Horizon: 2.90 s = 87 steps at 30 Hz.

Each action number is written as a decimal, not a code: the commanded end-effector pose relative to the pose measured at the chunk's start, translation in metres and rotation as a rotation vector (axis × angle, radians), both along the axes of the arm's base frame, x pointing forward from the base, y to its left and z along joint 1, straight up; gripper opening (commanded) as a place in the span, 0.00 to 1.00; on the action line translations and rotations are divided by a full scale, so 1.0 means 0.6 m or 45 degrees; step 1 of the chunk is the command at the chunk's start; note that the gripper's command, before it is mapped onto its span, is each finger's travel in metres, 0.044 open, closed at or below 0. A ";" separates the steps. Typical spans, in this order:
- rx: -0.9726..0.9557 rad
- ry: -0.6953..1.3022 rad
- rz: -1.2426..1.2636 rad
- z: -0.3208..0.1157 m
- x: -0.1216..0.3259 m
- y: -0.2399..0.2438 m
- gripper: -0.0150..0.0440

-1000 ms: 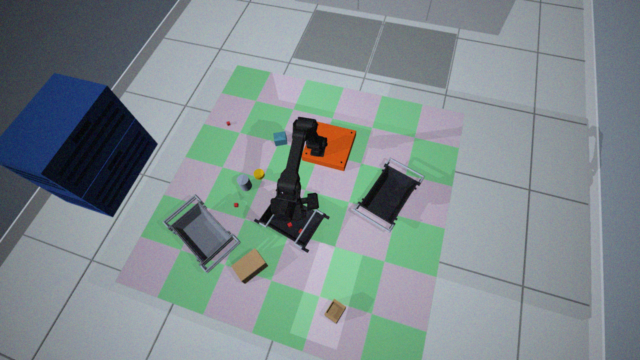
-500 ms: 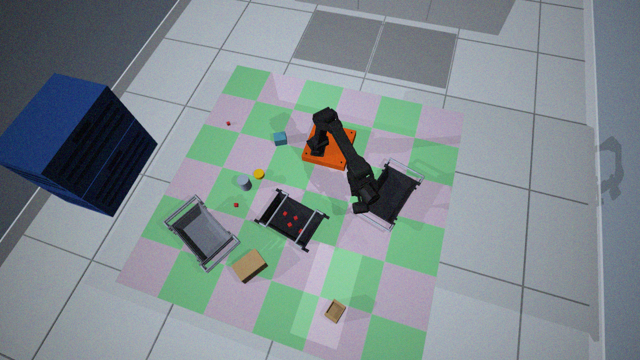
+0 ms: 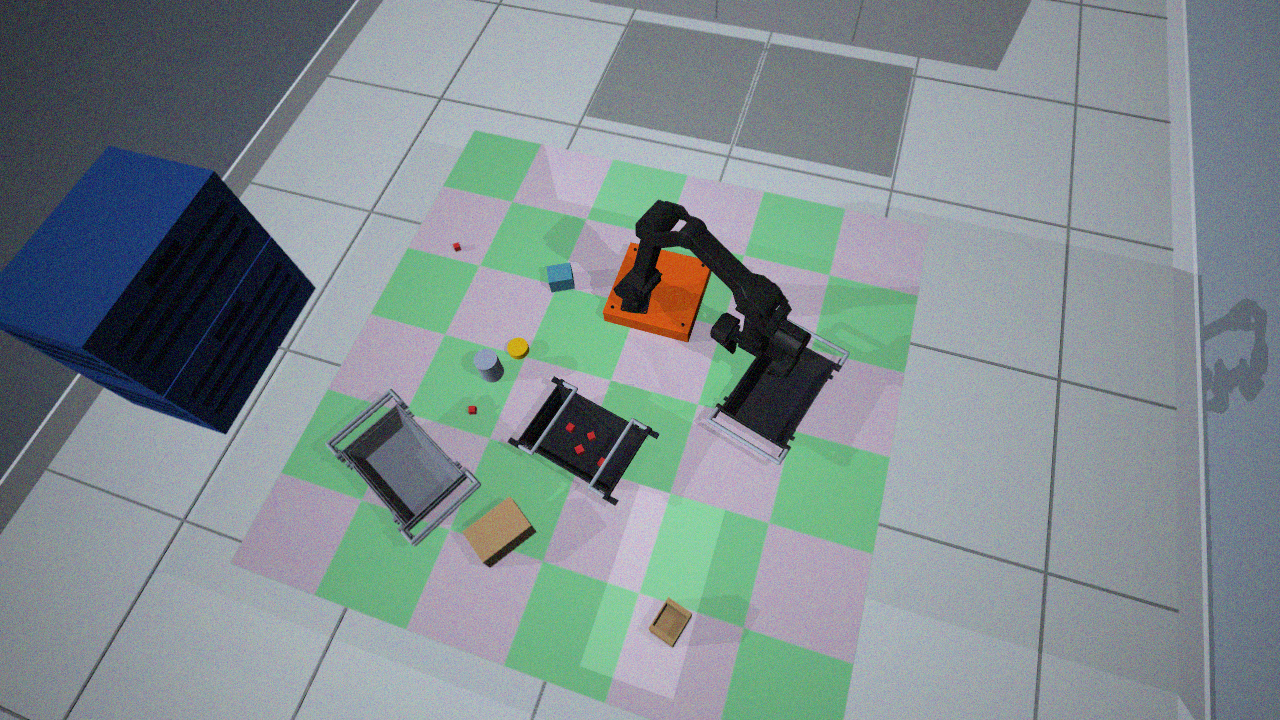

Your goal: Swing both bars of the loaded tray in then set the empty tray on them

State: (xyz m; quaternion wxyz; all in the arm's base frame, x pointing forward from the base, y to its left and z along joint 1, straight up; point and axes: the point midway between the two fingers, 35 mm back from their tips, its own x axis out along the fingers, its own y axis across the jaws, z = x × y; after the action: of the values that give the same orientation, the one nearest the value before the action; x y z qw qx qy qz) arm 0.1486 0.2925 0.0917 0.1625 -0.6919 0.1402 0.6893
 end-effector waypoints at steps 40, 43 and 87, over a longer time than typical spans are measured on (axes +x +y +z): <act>-0.011 0.006 0.012 -0.140 -0.001 -0.001 0.60; -0.011 0.006 0.012 -0.140 -0.001 -0.001 0.56; -0.010 0.006 0.012 -0.005 -0.002 -0.003 0.25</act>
State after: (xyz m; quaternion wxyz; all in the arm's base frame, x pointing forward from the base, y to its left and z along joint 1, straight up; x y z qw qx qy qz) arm 0.1457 0.2873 0.0807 0.1480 -0.6894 0.1488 0.6933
